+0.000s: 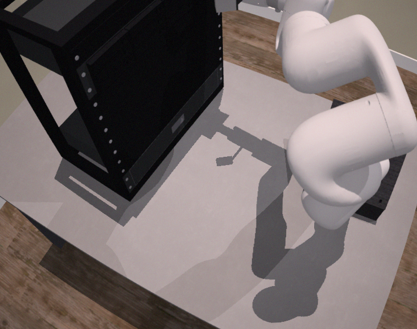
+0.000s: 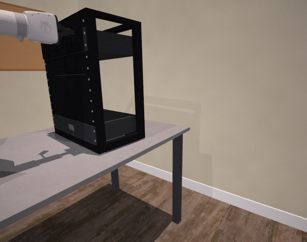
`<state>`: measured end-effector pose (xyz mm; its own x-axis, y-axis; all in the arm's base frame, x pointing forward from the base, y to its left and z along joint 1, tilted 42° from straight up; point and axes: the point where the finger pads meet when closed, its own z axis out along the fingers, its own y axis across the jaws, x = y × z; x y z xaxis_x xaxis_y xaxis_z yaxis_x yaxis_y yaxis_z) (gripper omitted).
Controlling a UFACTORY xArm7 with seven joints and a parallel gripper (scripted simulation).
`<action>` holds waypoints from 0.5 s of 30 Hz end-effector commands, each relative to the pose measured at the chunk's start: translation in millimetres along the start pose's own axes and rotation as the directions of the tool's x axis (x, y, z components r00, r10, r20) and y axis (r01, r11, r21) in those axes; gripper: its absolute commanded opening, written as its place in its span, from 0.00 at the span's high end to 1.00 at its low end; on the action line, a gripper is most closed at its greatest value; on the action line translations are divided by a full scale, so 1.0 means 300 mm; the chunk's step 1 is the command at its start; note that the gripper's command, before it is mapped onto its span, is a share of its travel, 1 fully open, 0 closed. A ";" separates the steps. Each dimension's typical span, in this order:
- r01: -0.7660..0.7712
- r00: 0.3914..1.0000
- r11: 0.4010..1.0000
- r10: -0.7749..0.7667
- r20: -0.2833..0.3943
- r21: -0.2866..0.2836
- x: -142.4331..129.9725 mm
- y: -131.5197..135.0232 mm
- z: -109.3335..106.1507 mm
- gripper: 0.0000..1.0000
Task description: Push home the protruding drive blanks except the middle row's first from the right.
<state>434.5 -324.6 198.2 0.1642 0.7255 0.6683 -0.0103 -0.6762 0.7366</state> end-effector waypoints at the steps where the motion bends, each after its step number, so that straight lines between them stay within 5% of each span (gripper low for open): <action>1: 0.003 1.000 1.000 -0.003 -0.002 -0.003 0.002 0.008 0.002 1.00; 15: 0.003 1.000 1.000 -0.003 -0.002 -0.003 0.003 0.007 0.010 1.00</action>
<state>435.1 -324.9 198.1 0.1650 0.7245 0.6692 -0.0122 -0.6770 0.7359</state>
